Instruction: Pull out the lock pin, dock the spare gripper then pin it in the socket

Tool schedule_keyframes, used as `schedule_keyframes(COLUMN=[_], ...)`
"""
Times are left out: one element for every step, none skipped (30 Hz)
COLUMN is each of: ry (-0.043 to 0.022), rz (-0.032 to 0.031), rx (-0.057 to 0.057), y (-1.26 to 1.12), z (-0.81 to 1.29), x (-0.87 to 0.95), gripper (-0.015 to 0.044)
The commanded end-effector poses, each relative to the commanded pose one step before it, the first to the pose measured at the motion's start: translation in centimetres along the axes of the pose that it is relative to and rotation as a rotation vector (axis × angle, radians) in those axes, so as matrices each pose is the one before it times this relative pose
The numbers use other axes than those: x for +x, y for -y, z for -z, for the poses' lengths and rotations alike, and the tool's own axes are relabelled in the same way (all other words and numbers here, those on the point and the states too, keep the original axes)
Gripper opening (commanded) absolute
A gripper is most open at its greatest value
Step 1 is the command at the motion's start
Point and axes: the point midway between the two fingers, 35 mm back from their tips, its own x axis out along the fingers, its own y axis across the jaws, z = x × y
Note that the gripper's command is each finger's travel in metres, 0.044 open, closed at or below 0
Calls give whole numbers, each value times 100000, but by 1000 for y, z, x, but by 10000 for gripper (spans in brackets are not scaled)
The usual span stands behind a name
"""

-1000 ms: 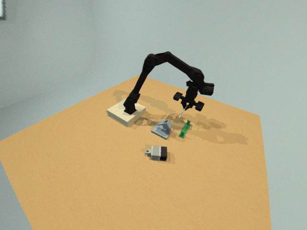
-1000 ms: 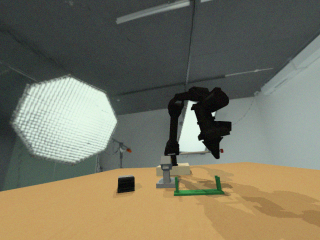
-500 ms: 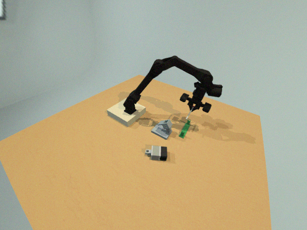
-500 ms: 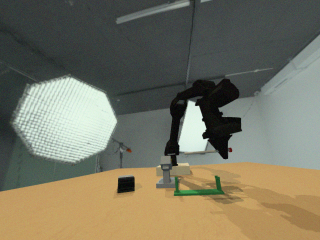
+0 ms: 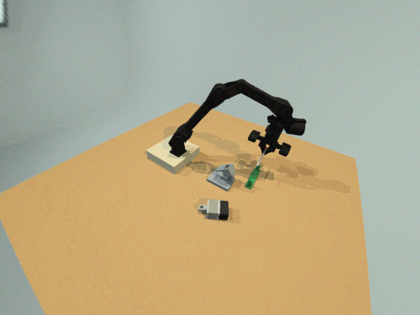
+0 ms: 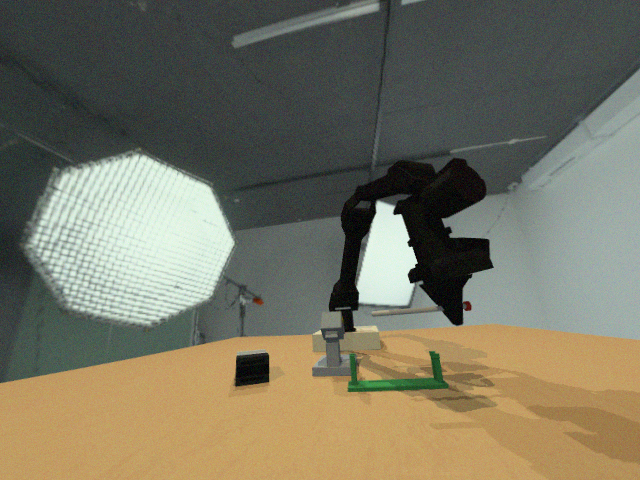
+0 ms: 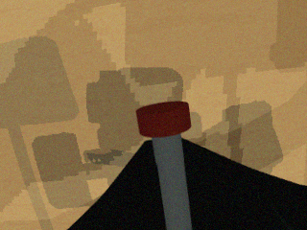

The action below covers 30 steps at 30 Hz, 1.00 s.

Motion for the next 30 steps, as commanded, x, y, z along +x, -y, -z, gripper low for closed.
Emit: schedule_keyframes(ry=[-185,35,35,23,23,22,23,25,26,29,30,28,29,27,27,26,27,27,28,27,28,28,29,27,28,27,28,28,29,27], rz=[-403,83,84,54,54,51,52,58,60,67,70,67,68,63,64,62,64,63,65,64,66,65,67,64,65,64,66,66,68,64], rx=[-403,-18,-18,-13,-13,-12,-13,-13,-14,-14,-15,-14,-15,-13,-14,-13,-13,-13,-13,-13,-13,-13,-14,-13,-13,-13,-13,-13,-13,-13], y=[-90,12,12,13,13,13,12,12,11,11,10,11,10,11,10,11,10,10,10,10,9,10,9,10,9,9,9,9,9,9], z=[206,23,23,22,23,22,23,22,23,22,23,22,23,22,23,22,23,22,23,23,24,23,24,23,24,23,24,23,24,23], x=[732,141,142,144,144,142,145,139,144,138,143,139,143,140,143,139,143,139,143,139,143,139,143,140,143,139,143,140,143,140], gripper=[0,0,0,0,0,0,0,0,0,0,0,0,0,0,0,0,0,0,0,0,0,0,0,0,0,0,0,0,0,0])
